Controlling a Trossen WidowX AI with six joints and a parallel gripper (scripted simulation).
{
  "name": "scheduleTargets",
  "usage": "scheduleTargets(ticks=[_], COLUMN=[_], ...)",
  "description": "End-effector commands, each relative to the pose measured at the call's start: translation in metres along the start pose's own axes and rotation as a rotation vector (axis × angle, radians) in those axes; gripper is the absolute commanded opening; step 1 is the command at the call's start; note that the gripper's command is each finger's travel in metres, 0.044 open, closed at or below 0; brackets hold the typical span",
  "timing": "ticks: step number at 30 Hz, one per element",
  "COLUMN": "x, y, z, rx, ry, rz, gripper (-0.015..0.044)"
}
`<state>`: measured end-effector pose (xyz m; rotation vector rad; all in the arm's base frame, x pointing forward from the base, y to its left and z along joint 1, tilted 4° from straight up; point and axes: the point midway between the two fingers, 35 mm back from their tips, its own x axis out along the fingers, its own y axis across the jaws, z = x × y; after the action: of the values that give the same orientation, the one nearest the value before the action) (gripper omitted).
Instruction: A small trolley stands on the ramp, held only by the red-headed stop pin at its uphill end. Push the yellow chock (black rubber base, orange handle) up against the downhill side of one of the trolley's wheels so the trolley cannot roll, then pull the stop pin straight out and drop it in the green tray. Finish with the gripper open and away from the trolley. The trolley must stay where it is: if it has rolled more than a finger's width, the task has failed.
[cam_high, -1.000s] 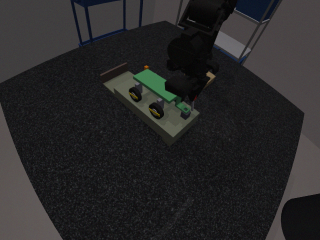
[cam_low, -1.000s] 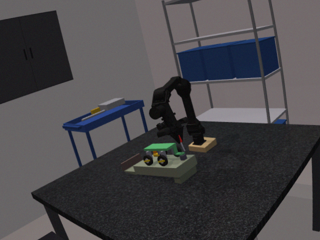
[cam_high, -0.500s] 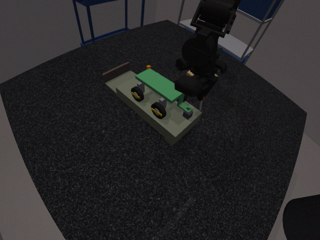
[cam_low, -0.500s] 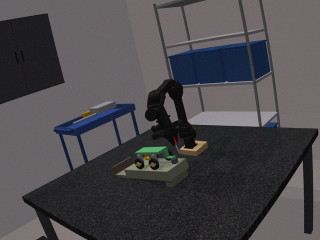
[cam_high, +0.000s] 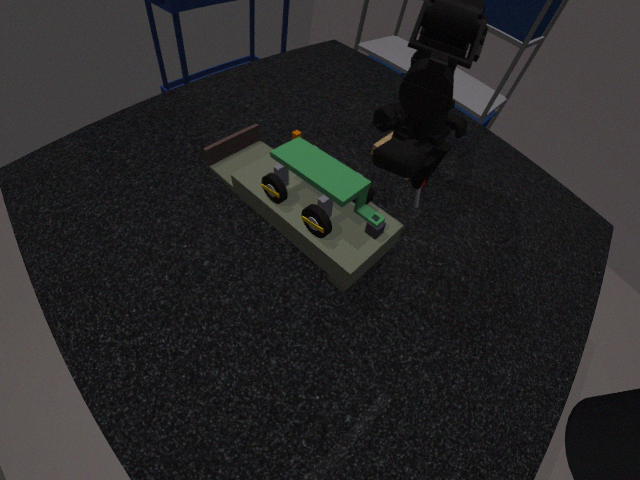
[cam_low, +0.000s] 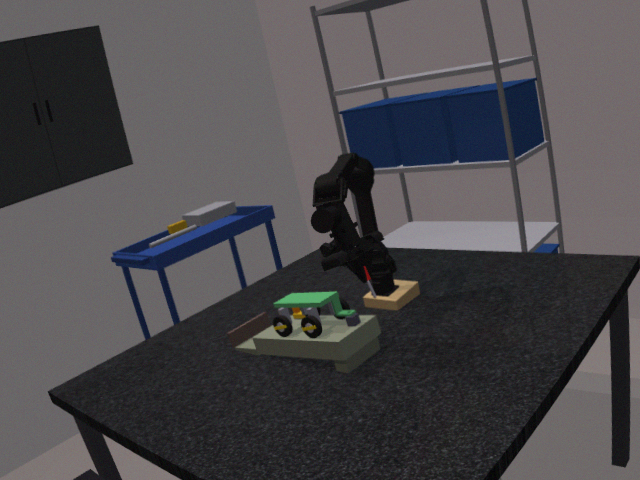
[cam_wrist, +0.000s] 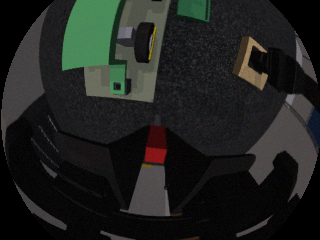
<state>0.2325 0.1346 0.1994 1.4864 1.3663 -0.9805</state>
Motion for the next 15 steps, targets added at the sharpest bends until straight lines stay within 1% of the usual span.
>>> scheduleTargets(ticks=[1, 8, 15], x=[-0.001, -0.001, -0.003], y=[-0.014, -0.019, -0.018], z=[-0.001, 0.001, 0.024], rx=[0.000, 0.000, 0.000], ry=[0.000, -0.001, -0.003], rz=[0.006, 0.006, 0.006], gripper=[0.0000, 0.0000, 0.0000])
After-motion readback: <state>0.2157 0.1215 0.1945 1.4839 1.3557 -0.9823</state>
